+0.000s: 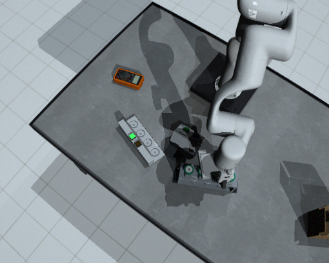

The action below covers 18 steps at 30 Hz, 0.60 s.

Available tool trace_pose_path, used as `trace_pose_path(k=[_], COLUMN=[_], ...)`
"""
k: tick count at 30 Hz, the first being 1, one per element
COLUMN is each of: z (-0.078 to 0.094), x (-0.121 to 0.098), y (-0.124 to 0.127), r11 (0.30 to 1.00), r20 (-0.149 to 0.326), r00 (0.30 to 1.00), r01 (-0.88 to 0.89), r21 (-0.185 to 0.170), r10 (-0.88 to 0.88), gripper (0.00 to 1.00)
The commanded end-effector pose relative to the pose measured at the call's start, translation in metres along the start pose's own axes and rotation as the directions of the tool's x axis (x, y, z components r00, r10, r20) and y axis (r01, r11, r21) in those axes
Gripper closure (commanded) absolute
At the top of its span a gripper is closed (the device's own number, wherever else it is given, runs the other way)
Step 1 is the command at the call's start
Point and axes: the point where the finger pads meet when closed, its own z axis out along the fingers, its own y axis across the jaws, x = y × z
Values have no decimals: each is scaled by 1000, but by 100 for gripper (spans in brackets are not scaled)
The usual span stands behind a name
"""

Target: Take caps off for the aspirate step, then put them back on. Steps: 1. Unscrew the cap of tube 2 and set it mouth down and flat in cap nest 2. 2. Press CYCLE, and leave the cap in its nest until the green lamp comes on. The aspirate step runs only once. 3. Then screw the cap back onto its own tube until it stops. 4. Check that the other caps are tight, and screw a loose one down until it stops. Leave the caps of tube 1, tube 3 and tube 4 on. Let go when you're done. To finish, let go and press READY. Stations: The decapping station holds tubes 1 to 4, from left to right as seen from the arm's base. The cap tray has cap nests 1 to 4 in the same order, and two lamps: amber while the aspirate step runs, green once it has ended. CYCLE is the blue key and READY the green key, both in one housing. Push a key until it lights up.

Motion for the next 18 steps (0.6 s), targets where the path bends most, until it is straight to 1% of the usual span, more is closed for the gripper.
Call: trace_pose_path(k=[1,3,5,13,14,18], z=[-2,-2,-2,-2,-2,-2], x=[1,1,1,1,1,1], y=[-2,-2,-2,-2,-2,-2], r11=[961,961,897,893,893,893], r20=[-4,-4,-5,-5,-5,-5], r00=[961,961,897,893,893,893], r01=[276,276,443,450,450,450], r21=[5,5,4,4,4,4], r10=[-276,-276,-443,-450,-450,-450], gripper=[54,54,54,54,100,100])
